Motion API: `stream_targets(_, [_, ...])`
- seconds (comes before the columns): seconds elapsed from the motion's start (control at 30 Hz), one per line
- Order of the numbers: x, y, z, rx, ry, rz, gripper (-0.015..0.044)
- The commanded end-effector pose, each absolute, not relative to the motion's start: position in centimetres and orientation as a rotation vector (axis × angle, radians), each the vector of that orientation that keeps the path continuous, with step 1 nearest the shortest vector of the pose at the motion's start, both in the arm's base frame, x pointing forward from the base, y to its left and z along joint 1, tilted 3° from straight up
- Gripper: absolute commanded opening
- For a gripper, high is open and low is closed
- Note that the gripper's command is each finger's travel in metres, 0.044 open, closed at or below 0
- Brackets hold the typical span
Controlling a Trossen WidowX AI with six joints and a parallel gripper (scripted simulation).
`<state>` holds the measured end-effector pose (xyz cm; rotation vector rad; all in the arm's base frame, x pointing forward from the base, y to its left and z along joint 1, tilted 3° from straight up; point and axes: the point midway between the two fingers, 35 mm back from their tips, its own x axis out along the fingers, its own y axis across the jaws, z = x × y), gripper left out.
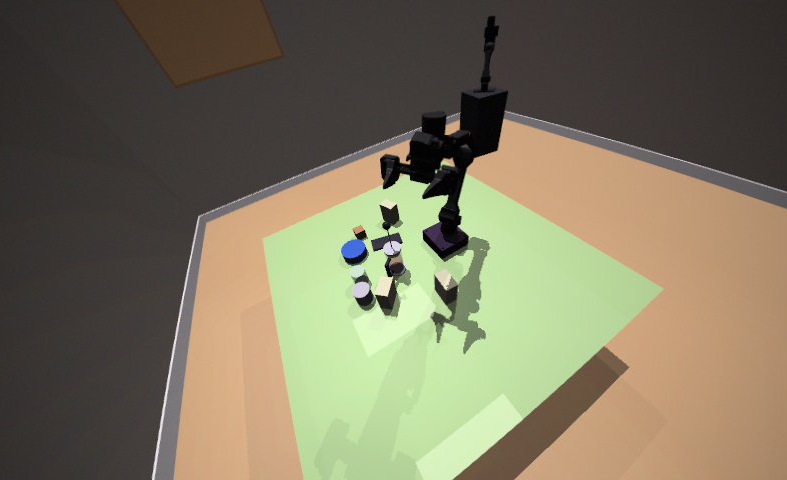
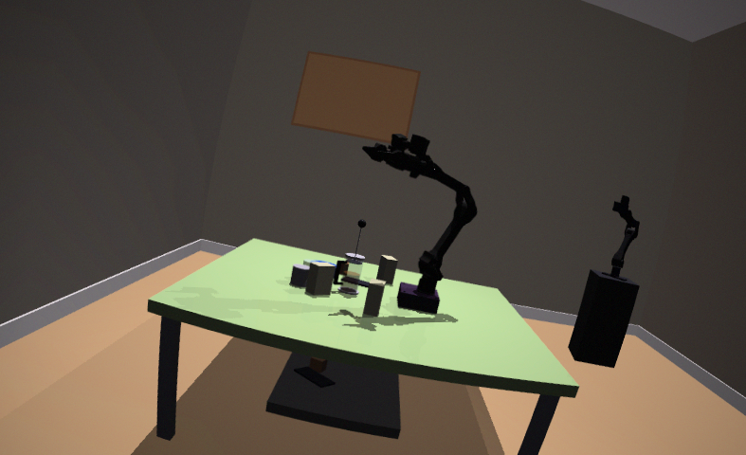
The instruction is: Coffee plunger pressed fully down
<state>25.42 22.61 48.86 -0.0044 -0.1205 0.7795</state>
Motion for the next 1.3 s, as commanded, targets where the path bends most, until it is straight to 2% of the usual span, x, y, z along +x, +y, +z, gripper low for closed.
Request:
stream_targets(0.0, [26.9, 16.8, 43.9, -0.052, 0.057, 0.622, 0.0440])
stream_targets(0.2, [26.6, 9.6, 37.5, -0.064, 0.291, 0.414, 0.0440])
stream_targets(0.43, [23.8, 3.2, 30.9, -0.012, 0.527, 0.199, 0.0440])
stream_targets(0.8, [23.9, 3.6, 24.9, -0.011, 0.533, 0.199, 0.0440])
stream_targets(1.27, [25.0, 3.9, 24.3, -0.012, 0.531, 0.204, 0.0440])
